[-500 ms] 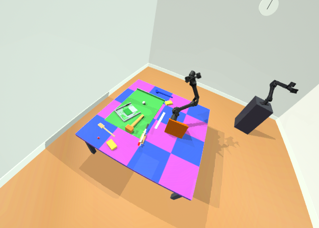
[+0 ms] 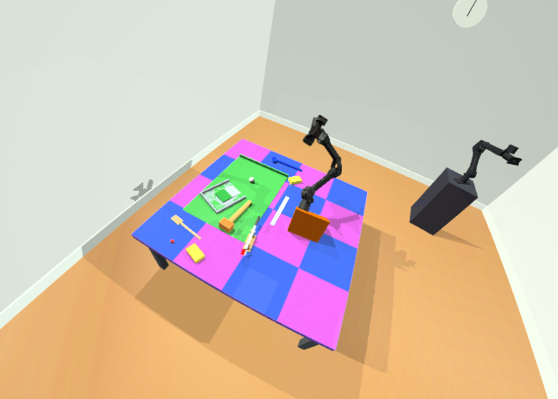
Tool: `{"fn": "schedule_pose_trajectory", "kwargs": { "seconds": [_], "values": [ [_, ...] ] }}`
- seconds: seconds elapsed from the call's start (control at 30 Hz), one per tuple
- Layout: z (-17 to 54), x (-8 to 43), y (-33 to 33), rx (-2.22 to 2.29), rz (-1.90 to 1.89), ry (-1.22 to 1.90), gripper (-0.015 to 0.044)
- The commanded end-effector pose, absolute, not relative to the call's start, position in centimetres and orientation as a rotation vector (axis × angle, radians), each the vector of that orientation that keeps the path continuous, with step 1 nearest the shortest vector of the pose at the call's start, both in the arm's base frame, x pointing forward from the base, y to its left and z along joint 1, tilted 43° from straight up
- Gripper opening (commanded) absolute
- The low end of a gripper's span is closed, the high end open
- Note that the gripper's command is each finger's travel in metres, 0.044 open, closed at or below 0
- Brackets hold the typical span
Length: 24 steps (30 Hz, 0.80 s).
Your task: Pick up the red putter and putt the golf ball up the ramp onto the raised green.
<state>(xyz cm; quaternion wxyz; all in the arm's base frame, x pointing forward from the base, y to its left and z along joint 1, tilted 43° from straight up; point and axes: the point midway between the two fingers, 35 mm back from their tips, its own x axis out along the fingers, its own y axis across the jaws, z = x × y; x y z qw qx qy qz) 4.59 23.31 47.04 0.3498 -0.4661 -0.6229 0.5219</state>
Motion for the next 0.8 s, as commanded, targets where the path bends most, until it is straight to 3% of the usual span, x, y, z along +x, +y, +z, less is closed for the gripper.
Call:
{"fn": "schedule_pose_trajectory", "kwargs": {
  "seconds": [0.0, 0.4, 0.77],
  "values": [
    [43.9, 8.4, 26.4, -1.209, 1.459, -1.359, 0.044],
    [27.3, 19.5, 33.8, -1.269, 1.67, -0.435, 0.044],
    [8.6, 23.4, 32.7, -1.402, 1.625, 0.398, 0.044]
  ]
}}
